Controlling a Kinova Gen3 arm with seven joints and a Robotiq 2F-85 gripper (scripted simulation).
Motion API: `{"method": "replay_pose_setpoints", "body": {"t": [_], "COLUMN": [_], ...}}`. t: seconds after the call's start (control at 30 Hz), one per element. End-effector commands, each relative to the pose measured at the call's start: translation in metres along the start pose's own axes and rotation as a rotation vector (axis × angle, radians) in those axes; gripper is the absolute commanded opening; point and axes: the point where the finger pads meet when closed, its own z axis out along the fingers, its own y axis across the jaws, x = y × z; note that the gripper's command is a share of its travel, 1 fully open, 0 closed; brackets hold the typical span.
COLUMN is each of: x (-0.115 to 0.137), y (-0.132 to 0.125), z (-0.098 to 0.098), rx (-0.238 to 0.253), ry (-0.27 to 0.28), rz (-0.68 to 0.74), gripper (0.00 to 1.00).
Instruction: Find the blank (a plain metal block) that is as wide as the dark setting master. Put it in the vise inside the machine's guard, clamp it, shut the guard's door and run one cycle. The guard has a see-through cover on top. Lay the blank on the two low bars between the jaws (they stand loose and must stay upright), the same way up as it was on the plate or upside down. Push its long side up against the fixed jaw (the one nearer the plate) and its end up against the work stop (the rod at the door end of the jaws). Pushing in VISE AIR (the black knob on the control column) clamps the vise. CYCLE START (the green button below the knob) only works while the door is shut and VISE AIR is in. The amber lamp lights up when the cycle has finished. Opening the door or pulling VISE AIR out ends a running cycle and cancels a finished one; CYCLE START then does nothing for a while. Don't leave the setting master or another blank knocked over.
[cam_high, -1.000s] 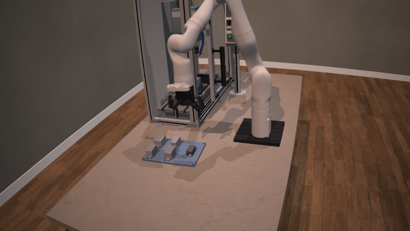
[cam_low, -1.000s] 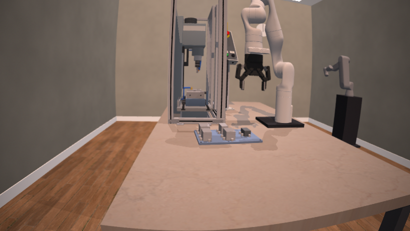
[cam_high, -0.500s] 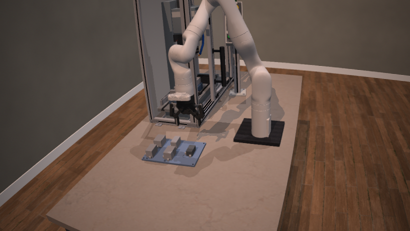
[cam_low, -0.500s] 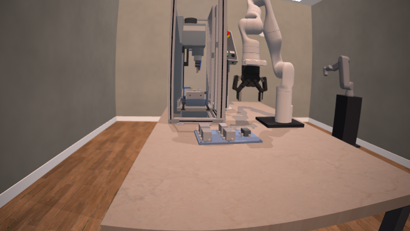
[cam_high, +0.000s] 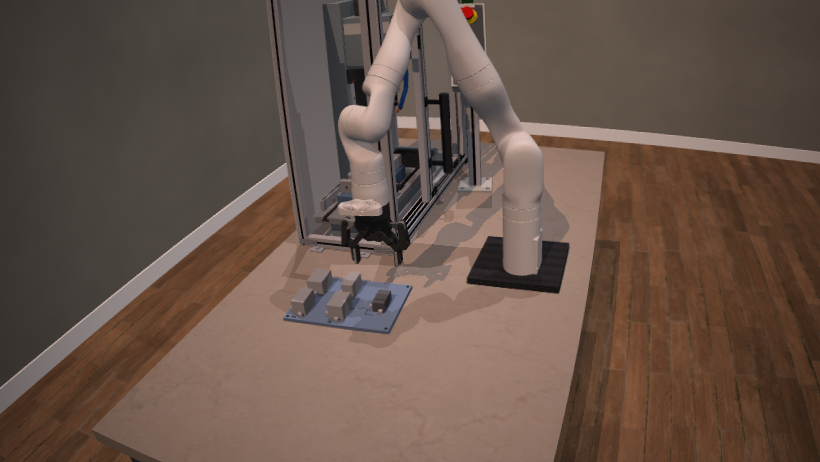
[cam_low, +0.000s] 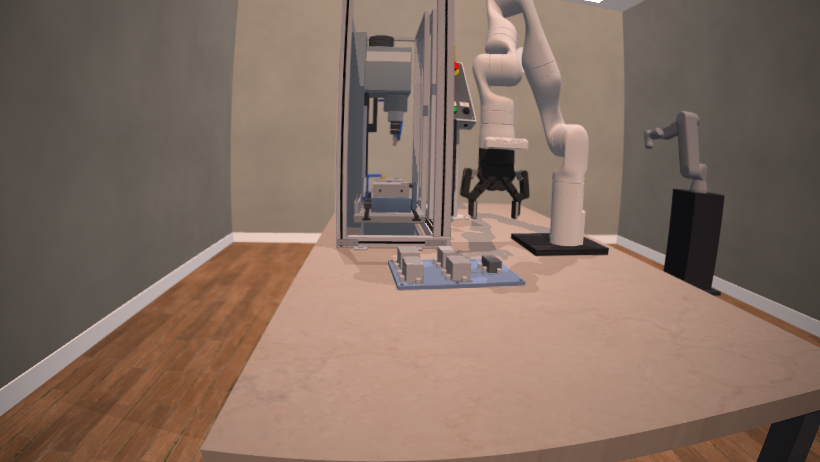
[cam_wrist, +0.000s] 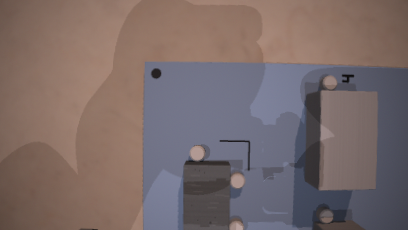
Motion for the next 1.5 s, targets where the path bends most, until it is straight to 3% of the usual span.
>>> {"method": "replay_pose_setpoints", "body": {"t": [0.0, 0.2, 0.37, 0.77, 0.93, 1.33, 1.47], "x": [0.000, 0.000, 0.000, 0.000, 0.000, 0.000, 0.000], "y": [0.001, 0.001, 0.001, 0.001, 0.001, 0.001, 0.001], "z": [0.001, 0.001, 0.031, 0.031, 0.061, 0.061, 0.069], "rx": [-0.003, -0.003, -0.003, -0.003, -0.003, -0.003, -0.003], "ry": [0.001, 0.001, 0.001, 0.001, 0.001, 0.001, 0.001], "rz": [0.000, 0.000, 0.000, 0.000, 0.000, 0.000, 0.000], "gripper": [1.00, 1.00, 1.00, 1.00, 1.00, 1.00, 1.00]}}
